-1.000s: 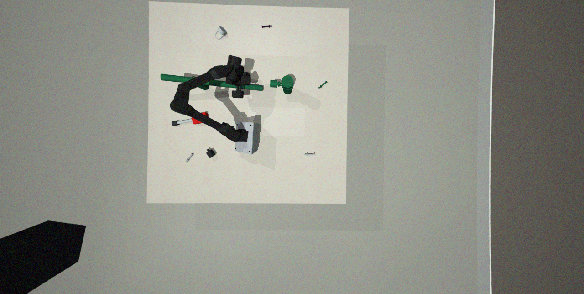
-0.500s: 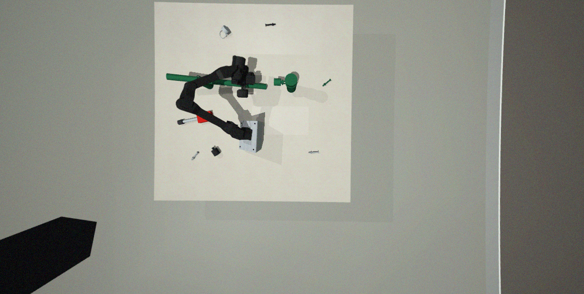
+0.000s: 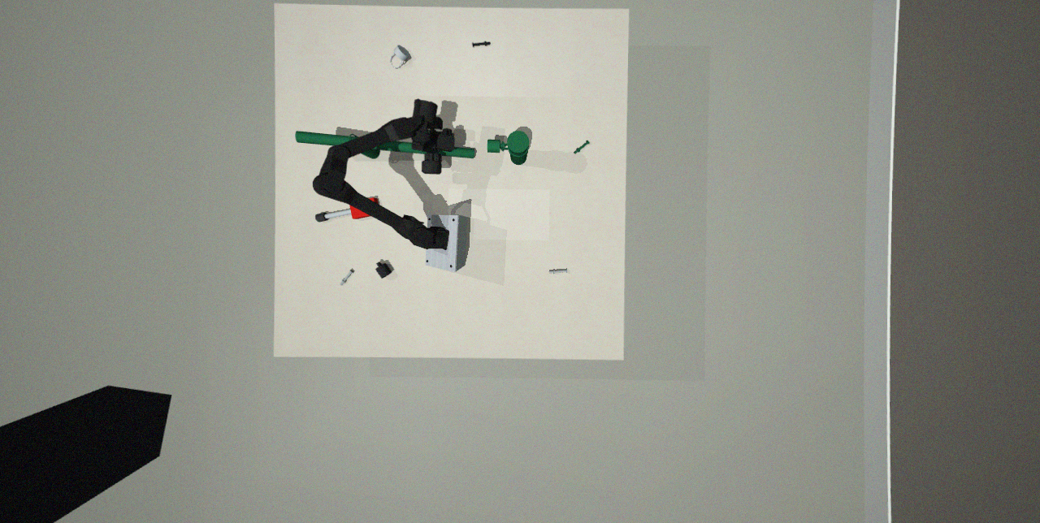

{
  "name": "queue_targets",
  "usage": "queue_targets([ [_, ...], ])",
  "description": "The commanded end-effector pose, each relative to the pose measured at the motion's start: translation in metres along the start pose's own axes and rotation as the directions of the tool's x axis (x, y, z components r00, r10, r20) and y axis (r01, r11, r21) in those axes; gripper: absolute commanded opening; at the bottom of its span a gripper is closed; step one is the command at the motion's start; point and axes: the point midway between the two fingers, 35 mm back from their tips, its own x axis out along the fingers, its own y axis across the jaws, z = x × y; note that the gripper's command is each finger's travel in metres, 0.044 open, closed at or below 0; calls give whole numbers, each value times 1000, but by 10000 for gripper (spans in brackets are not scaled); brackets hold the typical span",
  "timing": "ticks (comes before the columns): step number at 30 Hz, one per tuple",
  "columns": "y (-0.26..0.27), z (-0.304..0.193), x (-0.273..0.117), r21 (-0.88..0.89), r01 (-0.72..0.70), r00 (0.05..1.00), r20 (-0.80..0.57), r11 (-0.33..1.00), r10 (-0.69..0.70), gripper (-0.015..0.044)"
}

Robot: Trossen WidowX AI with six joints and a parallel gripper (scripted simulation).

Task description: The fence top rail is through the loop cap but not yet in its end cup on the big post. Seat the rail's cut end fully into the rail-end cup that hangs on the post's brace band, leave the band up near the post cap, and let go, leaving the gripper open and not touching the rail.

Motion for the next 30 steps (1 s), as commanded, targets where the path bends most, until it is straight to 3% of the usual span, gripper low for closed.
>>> queue_targets([
  [1, 0, 0, -3, 3, -2, 1000, -5, 1000, 3, 39],
  [3, 0, 0, -5, 3, -2, 1000, -5, 1000, 3, 0],
  [8, 2, 6, -15, 1, -7, 999, 39, 1000, 7, 0],
  [19, -1, 42, -85, 6, 3, 951, 310, 1000, -4, 0],
  [30, -2, 39, -80, 11, 7, 956, 292, 1000, -10, 0],
])
